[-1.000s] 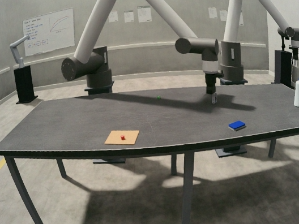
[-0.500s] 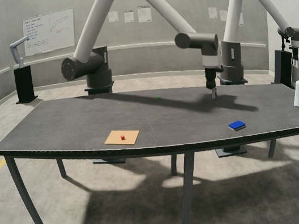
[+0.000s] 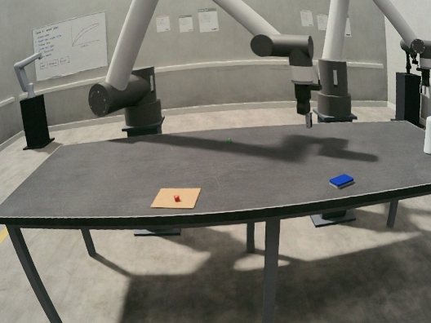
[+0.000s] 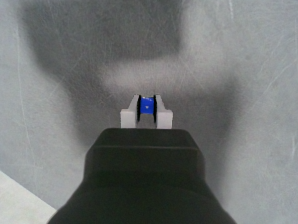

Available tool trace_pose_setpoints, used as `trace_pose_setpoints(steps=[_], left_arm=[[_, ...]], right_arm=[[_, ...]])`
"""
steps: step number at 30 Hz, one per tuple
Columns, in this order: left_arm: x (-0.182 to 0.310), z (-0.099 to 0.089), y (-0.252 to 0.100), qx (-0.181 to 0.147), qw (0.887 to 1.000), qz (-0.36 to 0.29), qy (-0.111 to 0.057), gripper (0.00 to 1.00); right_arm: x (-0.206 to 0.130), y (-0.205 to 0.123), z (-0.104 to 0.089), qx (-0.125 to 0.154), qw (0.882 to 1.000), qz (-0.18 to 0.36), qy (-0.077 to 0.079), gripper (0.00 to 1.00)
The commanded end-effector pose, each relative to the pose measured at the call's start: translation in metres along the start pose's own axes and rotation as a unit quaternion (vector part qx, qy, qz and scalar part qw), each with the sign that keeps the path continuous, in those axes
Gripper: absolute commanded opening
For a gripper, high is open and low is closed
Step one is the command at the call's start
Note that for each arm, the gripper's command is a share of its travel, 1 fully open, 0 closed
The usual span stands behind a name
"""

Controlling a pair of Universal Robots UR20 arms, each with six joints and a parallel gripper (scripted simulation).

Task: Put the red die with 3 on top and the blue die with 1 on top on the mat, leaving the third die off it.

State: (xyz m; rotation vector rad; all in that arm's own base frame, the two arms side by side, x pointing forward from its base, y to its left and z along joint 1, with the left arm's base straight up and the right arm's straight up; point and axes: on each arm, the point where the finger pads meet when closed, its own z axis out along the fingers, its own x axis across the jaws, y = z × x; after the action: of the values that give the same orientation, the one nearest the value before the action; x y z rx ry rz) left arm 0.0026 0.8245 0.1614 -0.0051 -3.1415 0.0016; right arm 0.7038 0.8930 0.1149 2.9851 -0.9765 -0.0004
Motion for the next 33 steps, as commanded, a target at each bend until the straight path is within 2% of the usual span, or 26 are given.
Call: trace_pose_setpoints(steps=[1, 6, 7, 9, 11, 18, 20, 22, 32, 33], left_arm=[[0.000, -0.001, 0.000, 0.000, 1.000, 0.000, 0.000, 1.00], [0.000, -0.001, 0.000, 0.000, 1.000, 0.000, 0.000, 1.00], [0.000, -0.001, 0.000, 0.000, 1.000, 0.000, 0.000, 1.00], [0.000, -0.001, 0.000, 0.000, 1.000, 0.000, 0.000, 1.00], [0.000, -0.001, 0.000, 0.000, 1.000, 0.000, 0.000, 1.00], [0.000, -0.001, 0.000, 0.000, 1.000, 0.000, 0.000, 1.00], [0.000, -0.001, 0.000, 0.000, 1.000, 0.000, 0.000, 1.00], [0.000, -0.001, 0.000, 0.000, 1.000, 0.000, 0.000, 1.00], [0.000, -0.001, 0.000, 0.000, 1.000, 0.000, 0.000, 1.00], [0.000, -0.001, 0.000, 0.000, 1.000, 0.000, 0.000, 1.00]], right_arm=[[0.000, 0.000, -0.005, 0.000, 1.000, 0.000, 0.000, 0.34], [0.006, 0.000, -0.005, 0.000, 1.000, 0.003, 0.000, 0.34], [0.018, 0.000, -0.005, 0.000, 1.000, 0.008, 0.000, 0.34], [0.063, 0.002, -0.005, 0.000, 1.000, 0.029, 0.000, 0.34], [0.070, 0.002, -0.005, 0.000, 0.999, 0.033, 0.000, 0.34], [0.143, 0.010, -0.006, 0.000, 0.998, 0.067, 0.000, 0.34], [0.143, 0.010, -0.006, 0.000, 0.998, 0.067, 0.000, 0.34], [0.179, 0.016, -0.006, 0.000, 0.997, 0.083, 0.000, 0.34], [0.272, 0.035, -0.006, 0.000, 0.992, 0.127, 0.000, 0.34], [0.273, 0.036, -0.006, 0.000, 0.992, 0.128, 0.000, 0.34]])
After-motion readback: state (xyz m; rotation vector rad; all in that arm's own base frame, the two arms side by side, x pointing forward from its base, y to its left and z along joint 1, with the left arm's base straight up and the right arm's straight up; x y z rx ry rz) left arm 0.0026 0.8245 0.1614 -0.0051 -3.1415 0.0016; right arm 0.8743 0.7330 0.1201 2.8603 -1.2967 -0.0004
